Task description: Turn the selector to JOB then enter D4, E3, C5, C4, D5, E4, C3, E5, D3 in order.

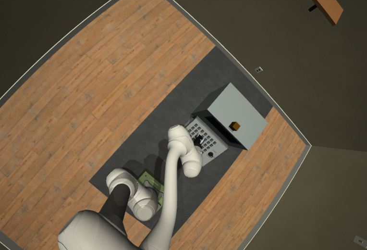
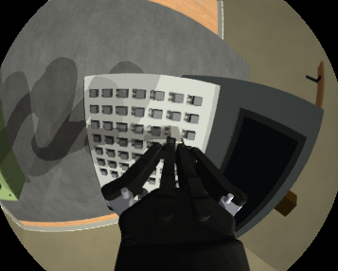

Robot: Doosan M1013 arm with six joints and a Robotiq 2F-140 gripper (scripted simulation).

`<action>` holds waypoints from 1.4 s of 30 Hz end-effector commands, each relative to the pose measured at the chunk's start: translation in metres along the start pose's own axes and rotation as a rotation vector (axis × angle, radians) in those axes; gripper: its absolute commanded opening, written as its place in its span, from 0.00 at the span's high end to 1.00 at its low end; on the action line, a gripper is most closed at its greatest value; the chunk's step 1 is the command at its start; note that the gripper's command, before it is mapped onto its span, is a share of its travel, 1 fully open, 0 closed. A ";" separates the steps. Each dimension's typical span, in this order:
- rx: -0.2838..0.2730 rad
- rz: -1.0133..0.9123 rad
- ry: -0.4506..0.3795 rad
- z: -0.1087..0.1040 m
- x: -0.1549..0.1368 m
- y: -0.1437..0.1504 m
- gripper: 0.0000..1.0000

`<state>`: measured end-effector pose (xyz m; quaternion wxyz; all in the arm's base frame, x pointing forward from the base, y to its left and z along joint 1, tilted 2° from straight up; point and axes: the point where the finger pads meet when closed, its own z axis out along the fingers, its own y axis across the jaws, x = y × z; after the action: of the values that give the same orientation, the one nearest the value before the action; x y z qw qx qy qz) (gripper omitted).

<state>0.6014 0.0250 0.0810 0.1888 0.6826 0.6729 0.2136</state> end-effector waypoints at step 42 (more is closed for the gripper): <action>0.000 0.000 0.000 -0.036 -0.010 -0.010 1.00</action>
<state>0.5804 0.0219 0.1105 0.1889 0.6832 0.6723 0.2134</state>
